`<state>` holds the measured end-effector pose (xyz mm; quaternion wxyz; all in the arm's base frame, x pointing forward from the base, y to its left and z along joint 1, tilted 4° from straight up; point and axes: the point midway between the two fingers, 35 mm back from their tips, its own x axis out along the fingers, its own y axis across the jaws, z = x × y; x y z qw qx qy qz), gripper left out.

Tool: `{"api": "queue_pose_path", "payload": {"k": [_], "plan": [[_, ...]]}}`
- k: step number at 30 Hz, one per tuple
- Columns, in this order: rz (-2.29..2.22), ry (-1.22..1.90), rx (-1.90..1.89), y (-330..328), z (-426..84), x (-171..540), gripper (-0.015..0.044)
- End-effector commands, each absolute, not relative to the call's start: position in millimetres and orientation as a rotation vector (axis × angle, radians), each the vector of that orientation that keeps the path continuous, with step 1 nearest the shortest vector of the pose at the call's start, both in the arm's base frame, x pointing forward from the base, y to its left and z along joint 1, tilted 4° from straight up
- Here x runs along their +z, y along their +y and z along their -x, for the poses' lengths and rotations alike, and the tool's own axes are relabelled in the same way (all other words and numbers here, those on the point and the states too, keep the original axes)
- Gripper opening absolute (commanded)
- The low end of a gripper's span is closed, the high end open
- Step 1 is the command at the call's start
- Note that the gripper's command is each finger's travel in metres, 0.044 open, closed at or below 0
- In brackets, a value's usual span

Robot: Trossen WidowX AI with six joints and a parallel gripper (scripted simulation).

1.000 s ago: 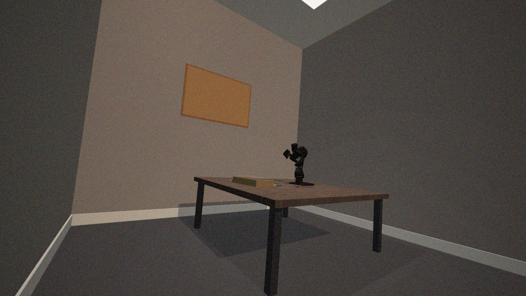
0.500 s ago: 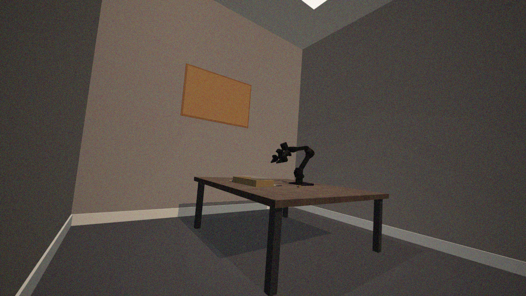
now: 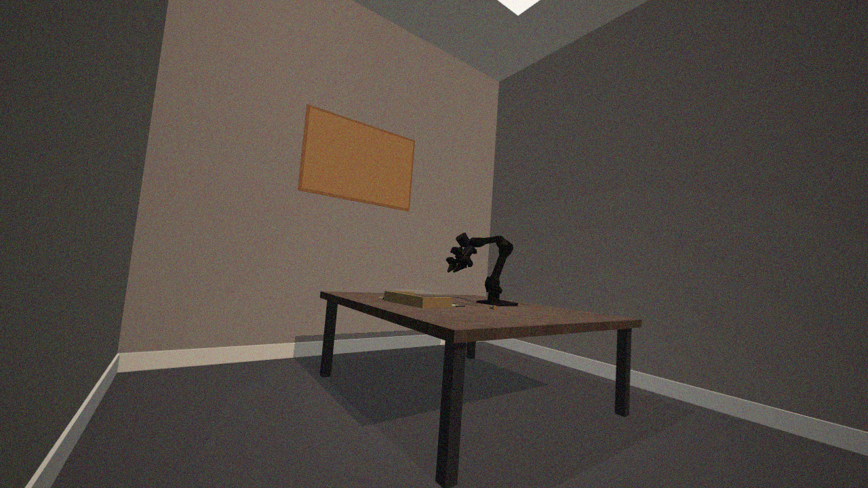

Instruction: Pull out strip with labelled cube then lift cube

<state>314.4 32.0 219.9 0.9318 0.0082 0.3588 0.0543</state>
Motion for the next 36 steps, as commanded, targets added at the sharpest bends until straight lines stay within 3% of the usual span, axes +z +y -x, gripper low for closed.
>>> {"api": "queue_pose_path", "payload": {"k": [1, 8, 15, 36], "plan": [[-0.017, 0.882, 0.127, 45.6, -326.8, 204.8, 0.0164], [0.038, 1.211, 0.151, 80.3, -348.3, 166.2, 0.0], [0.124, 1.463, 0.169, 99.3, -359.3, 135.4, 0.0], [0.126, 1.467, 0.169, 102.3, -364.8, 106.8, 0.0]]}}
